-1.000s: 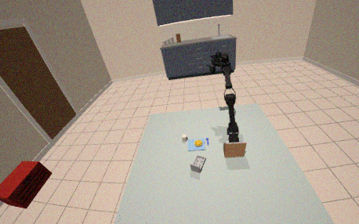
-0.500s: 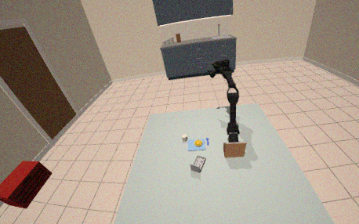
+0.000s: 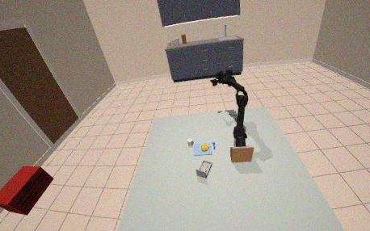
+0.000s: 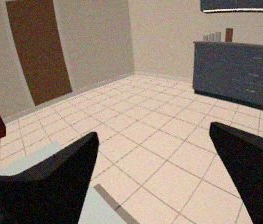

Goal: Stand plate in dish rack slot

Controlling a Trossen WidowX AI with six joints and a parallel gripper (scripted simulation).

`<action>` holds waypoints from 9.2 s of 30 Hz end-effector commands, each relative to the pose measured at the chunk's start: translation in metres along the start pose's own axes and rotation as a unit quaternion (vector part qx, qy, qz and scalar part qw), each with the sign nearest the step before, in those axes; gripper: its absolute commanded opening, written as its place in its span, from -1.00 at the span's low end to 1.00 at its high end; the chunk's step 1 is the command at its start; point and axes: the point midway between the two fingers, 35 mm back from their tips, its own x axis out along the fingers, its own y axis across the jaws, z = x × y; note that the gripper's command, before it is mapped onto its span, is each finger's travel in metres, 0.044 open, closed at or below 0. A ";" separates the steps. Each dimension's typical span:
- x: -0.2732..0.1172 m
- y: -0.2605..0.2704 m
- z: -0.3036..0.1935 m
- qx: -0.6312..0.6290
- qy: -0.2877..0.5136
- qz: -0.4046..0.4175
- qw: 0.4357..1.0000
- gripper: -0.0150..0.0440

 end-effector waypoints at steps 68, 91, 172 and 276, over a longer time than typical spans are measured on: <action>-0.184 0.482 -0.317 -0.165 0.641 0.286 0.693 0.86; -0.223 0.488 -0.332 -0.287 0.616 0.293 0.673 0.86; -0.224 0.502 -0.236 -0.283 0.615 0.301 0.671 -0.49; -0.357 0.565 -0.337 -0.056 0.426 0.802 0.416 -0.49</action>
